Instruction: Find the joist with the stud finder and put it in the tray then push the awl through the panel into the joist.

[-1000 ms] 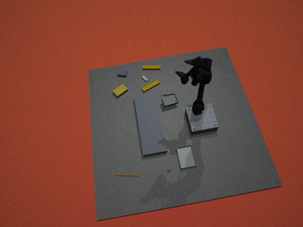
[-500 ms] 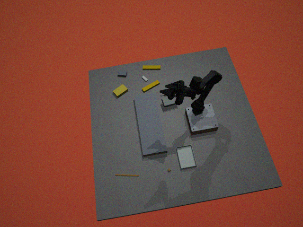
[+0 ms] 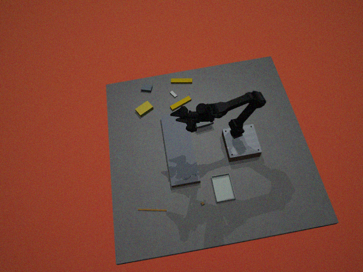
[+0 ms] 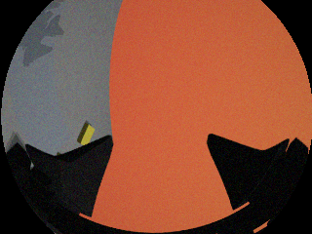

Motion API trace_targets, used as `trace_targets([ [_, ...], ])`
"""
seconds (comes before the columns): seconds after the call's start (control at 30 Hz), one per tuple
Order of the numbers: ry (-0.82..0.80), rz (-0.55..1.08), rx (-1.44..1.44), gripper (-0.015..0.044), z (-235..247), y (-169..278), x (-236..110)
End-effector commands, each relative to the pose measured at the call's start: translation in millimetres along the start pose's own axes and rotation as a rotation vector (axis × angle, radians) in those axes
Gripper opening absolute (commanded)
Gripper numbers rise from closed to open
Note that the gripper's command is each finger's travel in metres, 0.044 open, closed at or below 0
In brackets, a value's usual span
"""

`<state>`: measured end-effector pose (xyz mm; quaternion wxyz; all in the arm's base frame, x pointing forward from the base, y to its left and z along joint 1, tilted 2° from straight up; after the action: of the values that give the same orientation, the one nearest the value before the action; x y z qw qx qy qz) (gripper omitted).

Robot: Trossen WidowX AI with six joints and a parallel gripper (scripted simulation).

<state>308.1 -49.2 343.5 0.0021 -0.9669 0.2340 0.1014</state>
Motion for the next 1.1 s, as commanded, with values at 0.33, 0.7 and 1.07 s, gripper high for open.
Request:
trace_targets([
  [0.33,-0.73,0.414,0.474,0.044,167,118,50],
  [0.7,-1.209,0.905,1.101,0.044,270,186,-10],
  [1.07,-1.216,0.913,1.112,0.044,272,187,-11],
])
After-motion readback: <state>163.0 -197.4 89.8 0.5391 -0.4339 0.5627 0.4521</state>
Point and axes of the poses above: the point midway between the two fingers, 35 mm back from their tips, its own x axis out along the fingers, its own z axis across the jaws, y = z × x, the point moved 4 cm from there along -x, back along the fingers, and after that the axes turned 9 degrees about x, right-handed, at the moved point
